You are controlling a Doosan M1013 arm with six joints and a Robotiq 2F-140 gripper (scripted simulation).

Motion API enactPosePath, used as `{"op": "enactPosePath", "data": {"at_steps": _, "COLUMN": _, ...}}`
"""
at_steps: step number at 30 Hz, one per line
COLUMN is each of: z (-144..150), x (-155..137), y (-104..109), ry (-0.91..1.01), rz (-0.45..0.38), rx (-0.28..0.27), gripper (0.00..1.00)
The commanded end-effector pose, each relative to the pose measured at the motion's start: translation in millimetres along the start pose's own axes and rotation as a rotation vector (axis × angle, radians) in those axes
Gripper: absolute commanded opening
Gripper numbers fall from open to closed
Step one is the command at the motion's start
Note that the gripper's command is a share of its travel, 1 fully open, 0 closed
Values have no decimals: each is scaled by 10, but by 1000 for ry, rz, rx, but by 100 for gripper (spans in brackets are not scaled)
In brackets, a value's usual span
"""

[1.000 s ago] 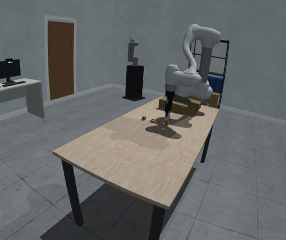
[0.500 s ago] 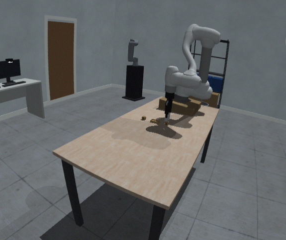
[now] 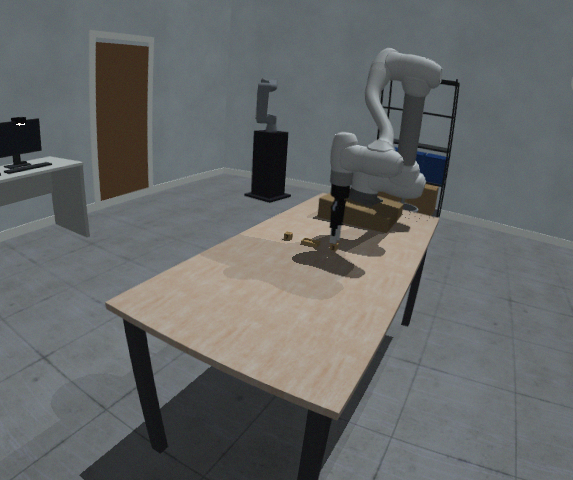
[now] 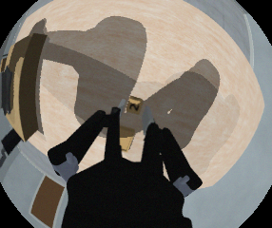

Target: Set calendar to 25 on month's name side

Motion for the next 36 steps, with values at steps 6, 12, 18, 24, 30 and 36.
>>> {"op": "enactPosePath", "data": {"at_steps": 6, "z": 0, "x": 0, "y": 1, "ry": 0, "rz": 0, "rx": 0, "gripper": 35}}
{"op": "enactPosePath", "data": {"at_steps": 12, "z": 0, "x": 0, "y": 1, "ry": 0, "rz": 0, "rx": 0, "gripper": 35}}
{"op": "enactPosePath", "data": {"at_steps": 18, "z": 0, "x": 0, "y": 1, "ry": 0, "rz": 0, "rx": 0, "gripper": 35}}
{"op": "enactPosePath", "data": {"at_steps": 24, "z": 0, "x": 0, "y": 1, "ry": 0, "rz": 0, "rx": 0, "gripper": 35}}
{"op": "enactPosePath", "data": {"at_steps": 30, "z": 0, "x": 0, "y": -1, "ry": 0, "rz": 0, "rx": 0, "gripper": 35}}
{"op": "enactPosePath", "data": {"at_steps": 36, "z": 0, "x": 0, "y": -46, "ry": 0, "rz": 0, "rx": 0, "gripper": 35}}
Point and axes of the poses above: the point where the finger pads meet when closed, its own y axis back along the fingers, its own z axis across the jaws, x = y × z, the point moved 6 cm from there along y, back along the fingers, and after that the axes turned 14 degrees about -y, right-handed, at the moved point
